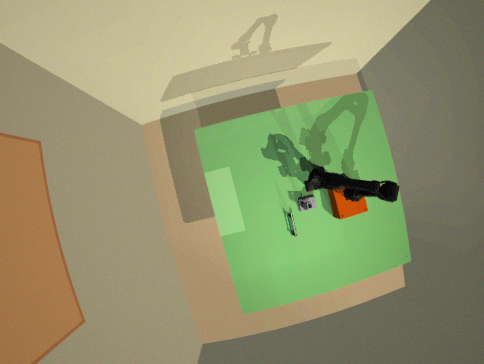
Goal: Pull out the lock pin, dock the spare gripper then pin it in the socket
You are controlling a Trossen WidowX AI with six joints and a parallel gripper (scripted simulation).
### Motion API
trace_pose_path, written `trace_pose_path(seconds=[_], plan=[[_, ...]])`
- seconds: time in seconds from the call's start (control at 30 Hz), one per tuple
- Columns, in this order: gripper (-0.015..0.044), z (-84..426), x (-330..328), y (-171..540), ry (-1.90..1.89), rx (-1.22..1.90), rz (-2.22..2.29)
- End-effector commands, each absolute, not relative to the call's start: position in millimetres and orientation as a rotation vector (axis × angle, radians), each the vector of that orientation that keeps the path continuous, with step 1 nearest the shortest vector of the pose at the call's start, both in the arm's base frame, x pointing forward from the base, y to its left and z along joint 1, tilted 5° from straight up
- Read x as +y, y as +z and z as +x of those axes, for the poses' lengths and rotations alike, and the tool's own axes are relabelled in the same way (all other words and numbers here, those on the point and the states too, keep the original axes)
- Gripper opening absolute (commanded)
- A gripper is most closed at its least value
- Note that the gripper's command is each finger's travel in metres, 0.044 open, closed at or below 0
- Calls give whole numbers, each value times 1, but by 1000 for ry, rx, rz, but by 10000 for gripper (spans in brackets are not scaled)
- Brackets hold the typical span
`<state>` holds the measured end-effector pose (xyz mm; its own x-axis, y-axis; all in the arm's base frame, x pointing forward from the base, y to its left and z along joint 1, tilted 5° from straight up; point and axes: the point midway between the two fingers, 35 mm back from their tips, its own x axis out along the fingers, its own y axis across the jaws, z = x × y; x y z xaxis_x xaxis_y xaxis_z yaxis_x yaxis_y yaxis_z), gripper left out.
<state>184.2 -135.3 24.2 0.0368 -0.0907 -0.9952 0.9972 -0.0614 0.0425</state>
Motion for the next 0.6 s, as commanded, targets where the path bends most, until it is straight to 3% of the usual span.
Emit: trace_pose_path(seconds=[0.0,0.57], plan=[[0,184,-135,23,-1242,1105,1179],[0,189,-134,25,-938,1291,846]])
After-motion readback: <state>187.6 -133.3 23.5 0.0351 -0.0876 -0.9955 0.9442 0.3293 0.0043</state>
